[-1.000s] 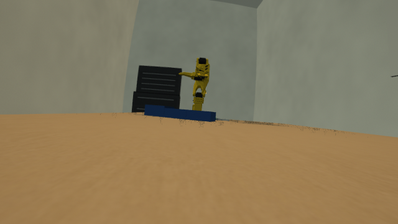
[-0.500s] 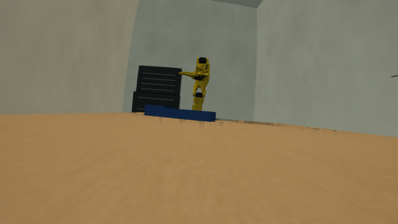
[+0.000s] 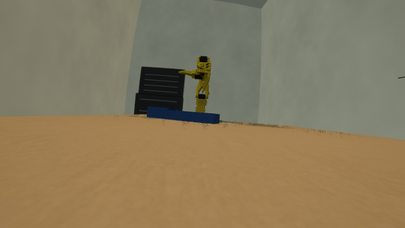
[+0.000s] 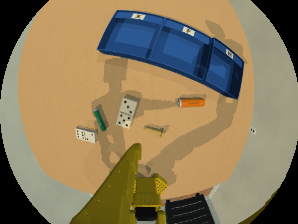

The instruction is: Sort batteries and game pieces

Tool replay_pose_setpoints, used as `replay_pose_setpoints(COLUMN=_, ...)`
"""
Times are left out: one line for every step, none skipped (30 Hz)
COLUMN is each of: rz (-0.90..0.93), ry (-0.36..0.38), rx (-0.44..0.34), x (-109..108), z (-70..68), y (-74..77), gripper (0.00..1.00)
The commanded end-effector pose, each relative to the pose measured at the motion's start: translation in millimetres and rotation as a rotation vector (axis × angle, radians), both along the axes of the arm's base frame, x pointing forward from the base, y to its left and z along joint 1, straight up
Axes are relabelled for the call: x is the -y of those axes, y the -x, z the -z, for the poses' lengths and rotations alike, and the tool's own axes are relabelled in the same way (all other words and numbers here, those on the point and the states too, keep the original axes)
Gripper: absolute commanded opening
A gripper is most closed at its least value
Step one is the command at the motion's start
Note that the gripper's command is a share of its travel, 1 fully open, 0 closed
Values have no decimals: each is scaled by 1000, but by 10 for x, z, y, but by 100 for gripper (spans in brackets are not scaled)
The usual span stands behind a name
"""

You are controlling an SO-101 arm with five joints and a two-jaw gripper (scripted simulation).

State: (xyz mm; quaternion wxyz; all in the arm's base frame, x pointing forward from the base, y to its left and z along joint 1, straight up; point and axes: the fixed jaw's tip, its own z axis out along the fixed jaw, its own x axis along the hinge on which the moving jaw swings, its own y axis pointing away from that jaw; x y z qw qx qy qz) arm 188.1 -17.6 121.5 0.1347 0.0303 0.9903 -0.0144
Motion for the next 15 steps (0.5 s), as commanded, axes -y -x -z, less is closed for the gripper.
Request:
replay_pose_setpoints(rz=20, ry=13, rx=67, x=87, z=-88, y=-145, gripper=100)
replay_pose_setpoints(rz=31, ry=18, rx=79, x=128, z=-97, y=-190, gripper=100)
replay_pose_setpoints(rz=41, ry=22, rx=91, x=171, z=-105, y=-233, gripper=100)
replay_pose_setpoints(rz=51, ry=27, rx=103, x=213, z=-112, y=-274, gripper=100)
replay_pose_setpoints(rz=61, ry=31, rx=113, x=254, z=-118, y=-312, gripper=100)
replay_pose_setpoints(rz=70, ry=36, rx=123, x=294, z=-123, y=-347, gripper=100)
replay_pose_setpoints(rz=78, ry=40, rx=132, x=330, z=-127, y=-377, gripper=100)
replay_pose_setpoints(rz=85, ry=44, rx=140, x=363, z=-131, y=-403, gripper=100)
replay_pose_setpoints(rz=91, ry=47, rx=147, x=391, z=-134, y=-425, gripper=100)
replay_pose_setpoints(rz=96, ry=50, rx=152, x=414, z=-136, y=-443, gripper=100)
replay_pose_setpoints(rz=100, ry=52, rx=156, x=433, z=-137, y=-457, gripper=100)
replay_pose_setpoints(rz=103, ry=54, rx=159, x=446, z=-138, y=-467, gripper=100)
replay_pose_setpoints(rz=105, ry=55, rx=161, x=455, z=-139, y=-473, gripper=100)
replay_pose_setpoints(rz=106, ry=55, rx=163, x=460, z=-140, y=-477, gripper=100)
replay_pose_setpoints(rz=106, ry=56, rx=163, x=462, z=-140, y=-478, gripper=100)
